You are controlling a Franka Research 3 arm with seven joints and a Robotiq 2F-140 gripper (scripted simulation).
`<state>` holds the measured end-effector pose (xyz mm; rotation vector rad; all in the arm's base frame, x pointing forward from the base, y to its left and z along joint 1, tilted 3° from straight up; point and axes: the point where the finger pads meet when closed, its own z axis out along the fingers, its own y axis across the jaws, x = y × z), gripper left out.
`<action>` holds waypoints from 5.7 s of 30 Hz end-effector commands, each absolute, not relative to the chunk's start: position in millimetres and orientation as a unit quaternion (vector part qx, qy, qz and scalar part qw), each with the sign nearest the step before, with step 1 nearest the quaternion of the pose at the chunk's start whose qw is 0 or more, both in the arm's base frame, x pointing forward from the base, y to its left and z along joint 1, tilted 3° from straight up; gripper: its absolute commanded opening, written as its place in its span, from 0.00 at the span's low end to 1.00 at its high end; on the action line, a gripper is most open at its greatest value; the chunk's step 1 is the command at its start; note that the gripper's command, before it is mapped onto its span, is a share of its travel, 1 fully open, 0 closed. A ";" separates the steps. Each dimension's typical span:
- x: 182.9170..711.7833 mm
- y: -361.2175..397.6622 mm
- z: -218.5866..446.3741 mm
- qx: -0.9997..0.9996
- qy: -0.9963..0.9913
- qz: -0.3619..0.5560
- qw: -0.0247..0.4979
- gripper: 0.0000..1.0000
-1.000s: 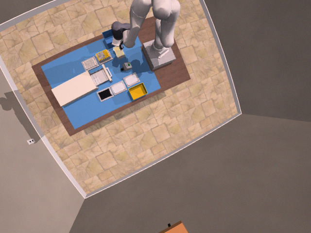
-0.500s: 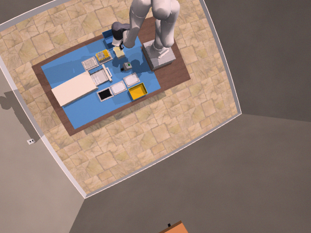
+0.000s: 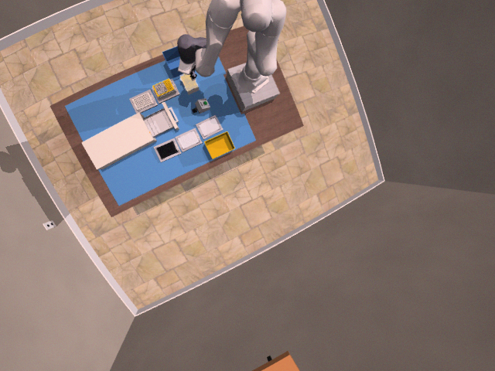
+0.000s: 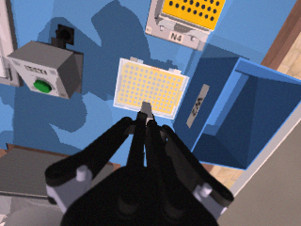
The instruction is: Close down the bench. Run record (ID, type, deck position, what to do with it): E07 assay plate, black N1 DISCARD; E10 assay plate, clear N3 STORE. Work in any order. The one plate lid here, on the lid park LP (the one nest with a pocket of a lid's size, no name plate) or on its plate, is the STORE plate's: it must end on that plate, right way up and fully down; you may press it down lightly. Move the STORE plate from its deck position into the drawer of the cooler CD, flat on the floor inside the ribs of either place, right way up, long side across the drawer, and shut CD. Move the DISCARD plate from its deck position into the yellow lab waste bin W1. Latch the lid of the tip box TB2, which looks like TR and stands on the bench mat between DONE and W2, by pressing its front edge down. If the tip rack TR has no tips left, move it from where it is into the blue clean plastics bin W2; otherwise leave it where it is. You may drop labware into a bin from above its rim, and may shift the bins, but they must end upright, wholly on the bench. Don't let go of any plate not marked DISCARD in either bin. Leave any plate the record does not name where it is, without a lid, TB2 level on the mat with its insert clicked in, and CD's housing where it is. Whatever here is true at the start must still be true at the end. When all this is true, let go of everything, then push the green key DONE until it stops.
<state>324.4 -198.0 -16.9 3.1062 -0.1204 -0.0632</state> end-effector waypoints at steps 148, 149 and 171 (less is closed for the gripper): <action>450.0 -123.7 33.6 0.999 -0.031 -0.019 0.019 0.87; 453.4 -121.7 32.8 0.999 -0.031 -0.019 0.019 0.87; 513.7 -85.5 17.6 0.999 -0.031 -0.019 0.019 0.87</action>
